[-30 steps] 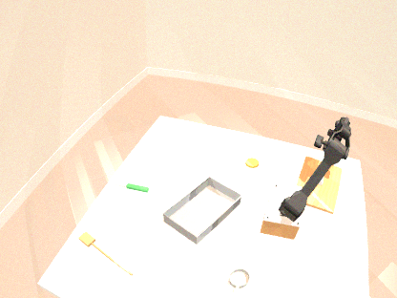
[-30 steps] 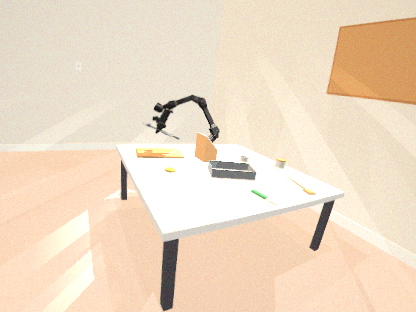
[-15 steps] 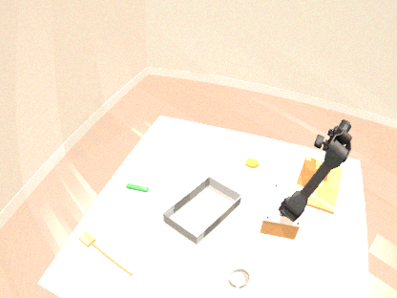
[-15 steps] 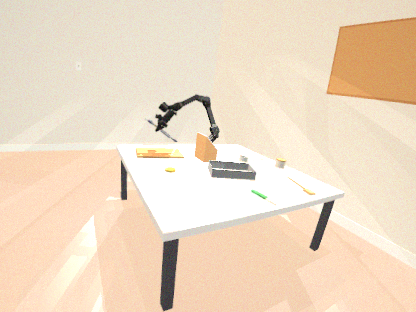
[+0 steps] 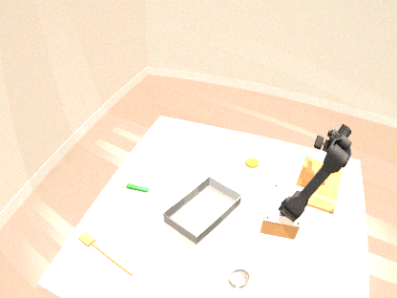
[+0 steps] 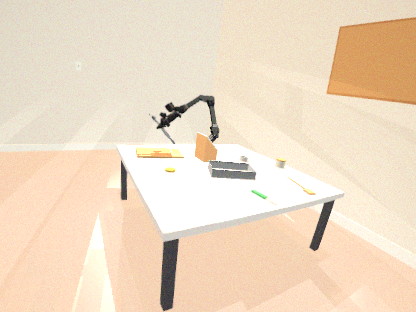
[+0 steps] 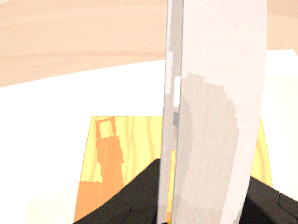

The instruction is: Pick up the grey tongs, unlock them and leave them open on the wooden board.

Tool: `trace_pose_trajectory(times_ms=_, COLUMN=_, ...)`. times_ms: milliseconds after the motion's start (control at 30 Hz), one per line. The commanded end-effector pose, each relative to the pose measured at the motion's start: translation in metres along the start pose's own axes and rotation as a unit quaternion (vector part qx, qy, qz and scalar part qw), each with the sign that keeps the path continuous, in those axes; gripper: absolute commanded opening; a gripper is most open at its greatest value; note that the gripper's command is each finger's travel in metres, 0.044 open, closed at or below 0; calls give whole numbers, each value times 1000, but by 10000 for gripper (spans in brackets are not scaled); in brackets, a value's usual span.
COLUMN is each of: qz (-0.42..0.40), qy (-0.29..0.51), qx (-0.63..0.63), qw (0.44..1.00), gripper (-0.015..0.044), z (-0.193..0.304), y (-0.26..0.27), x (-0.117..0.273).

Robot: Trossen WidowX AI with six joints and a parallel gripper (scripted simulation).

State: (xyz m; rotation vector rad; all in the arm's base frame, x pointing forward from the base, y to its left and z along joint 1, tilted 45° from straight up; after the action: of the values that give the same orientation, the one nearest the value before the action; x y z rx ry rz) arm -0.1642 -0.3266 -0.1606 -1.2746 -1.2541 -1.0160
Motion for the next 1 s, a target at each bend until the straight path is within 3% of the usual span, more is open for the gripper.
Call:
trace_pose_trajectory(times_ms=0, qz=7, qy=-29, qx=5, qw=1000, gripper=-150, z=-2, y=0, x=8)
trace_pose_trajectory(times_ms=633, qz=52, qy=-159, qx=27, qw=985, gripper=-150, z=7, y=6, x=49)
trace_pose_trajectory(times_ms=967, qz=54, qy=-164, qx=28, qw=985, gripper=-150, z=7, y=6, x=51)
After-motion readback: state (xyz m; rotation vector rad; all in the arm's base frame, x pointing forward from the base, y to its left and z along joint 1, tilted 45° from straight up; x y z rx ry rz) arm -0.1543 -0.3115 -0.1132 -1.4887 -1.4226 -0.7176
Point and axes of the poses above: the point midway between the two fingers, 35 mm back from their tips, its own x axis back along the fingers, its own y axis across the jaws, z = x × y, the point moved 2 cm from there along x, back along the fingers, and after that the axes turned 13 degrees about x, right-handed, at the moved point
